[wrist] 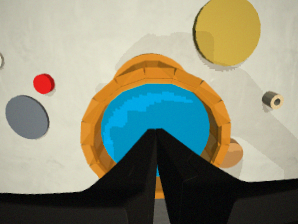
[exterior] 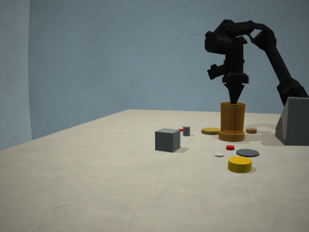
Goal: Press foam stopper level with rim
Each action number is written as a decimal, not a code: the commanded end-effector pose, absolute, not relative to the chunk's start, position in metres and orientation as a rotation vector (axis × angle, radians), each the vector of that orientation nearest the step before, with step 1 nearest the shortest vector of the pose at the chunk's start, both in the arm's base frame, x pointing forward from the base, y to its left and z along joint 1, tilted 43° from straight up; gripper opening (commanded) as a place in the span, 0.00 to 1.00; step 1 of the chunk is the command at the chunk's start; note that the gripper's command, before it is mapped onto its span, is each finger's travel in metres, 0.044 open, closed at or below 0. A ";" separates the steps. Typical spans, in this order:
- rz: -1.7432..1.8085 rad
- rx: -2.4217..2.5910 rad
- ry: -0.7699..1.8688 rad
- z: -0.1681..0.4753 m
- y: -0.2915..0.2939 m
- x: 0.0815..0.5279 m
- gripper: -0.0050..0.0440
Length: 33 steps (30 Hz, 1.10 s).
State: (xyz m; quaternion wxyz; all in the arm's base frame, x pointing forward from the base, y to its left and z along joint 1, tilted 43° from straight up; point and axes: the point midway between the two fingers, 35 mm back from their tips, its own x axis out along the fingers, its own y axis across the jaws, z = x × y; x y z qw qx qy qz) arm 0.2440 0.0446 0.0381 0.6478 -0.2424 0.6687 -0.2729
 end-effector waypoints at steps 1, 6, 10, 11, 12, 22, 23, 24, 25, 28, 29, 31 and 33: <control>-0.628 -0.553 1.537 0.036 0.040 0.241 0.10; -0.615 -0.569 1.540 0.048 0.053 0.245 0.10; -0.603 -0.585 1.542 0.060 0.066 0.248 0.10; -0.597 -0.594 1.544 0.067 0.073 0.249 0.10; -0.589 -0.604 1.545 0.075 0.081 0.250 0.10; -0.564 -0.630 1.537 0.095 0.098 0.250 0.10; -0.564 -0.630 1.537 0.095 0.098 0.250 0.10; -0.564 -0.630 1.537 0.095 0.098 0.250 0.10; -0.564 -0.630 1.537 0.095 0.098 0.250 0.10; -0.564 -0.630 1.537 0.095 0.098 0.250 0.10; -0.564 -0.630 1.537 0.095 0.098 0.250 0.10; -0.564 -0.630 1.537 0.095 0.098 0.250 0.10; -0.564 -0.630 1.537 0.095 0.098 0.250 0.10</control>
